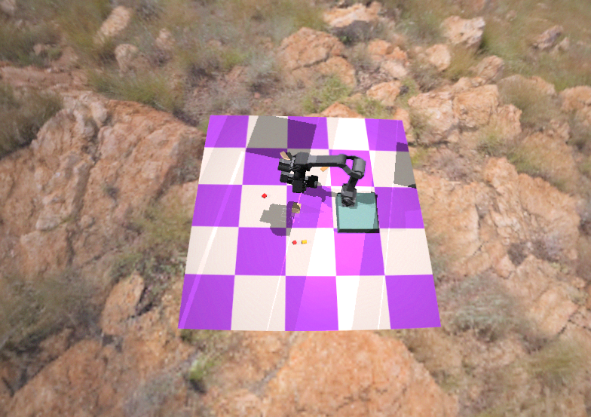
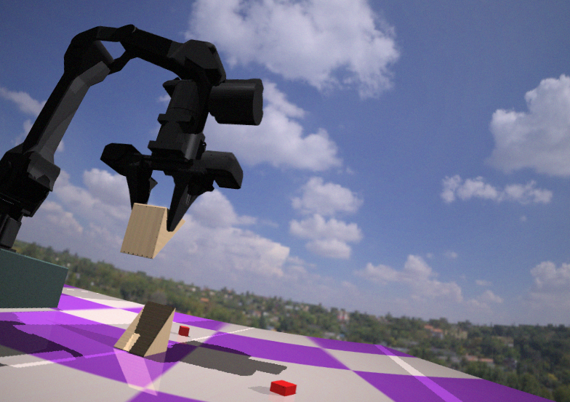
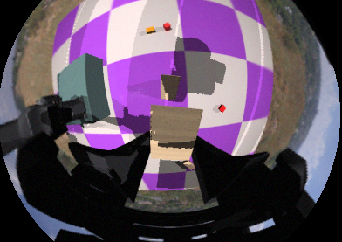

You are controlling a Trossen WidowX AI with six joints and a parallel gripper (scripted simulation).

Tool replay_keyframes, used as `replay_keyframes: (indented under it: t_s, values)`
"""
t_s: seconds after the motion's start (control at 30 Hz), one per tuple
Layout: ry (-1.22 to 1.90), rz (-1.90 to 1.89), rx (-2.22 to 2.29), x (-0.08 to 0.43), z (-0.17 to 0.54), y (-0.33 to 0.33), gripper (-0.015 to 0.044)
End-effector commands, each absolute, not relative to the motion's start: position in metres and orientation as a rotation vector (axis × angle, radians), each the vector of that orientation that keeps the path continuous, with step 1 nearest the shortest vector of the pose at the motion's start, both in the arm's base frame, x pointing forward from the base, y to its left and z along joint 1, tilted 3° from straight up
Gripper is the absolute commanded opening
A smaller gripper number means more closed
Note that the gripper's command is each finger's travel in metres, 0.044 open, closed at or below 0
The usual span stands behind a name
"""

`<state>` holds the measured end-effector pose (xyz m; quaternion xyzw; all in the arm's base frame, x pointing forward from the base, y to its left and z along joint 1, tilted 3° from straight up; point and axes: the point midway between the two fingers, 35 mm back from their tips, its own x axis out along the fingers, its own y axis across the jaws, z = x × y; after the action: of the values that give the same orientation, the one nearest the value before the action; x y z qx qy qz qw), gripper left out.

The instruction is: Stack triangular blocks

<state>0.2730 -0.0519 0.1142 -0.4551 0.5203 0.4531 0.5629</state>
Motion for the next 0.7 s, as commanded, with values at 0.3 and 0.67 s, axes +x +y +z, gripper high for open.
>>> replay_keyframes:
  t_s: [0.3, 0.67]
  values:
    - [1.228, 1.072, -1.062, 0.276, 0.060, -0.030, 0.0000]
    - [1.226, 1.072, -1.061, 0.278, 0.029, -0.015, 0.0000]
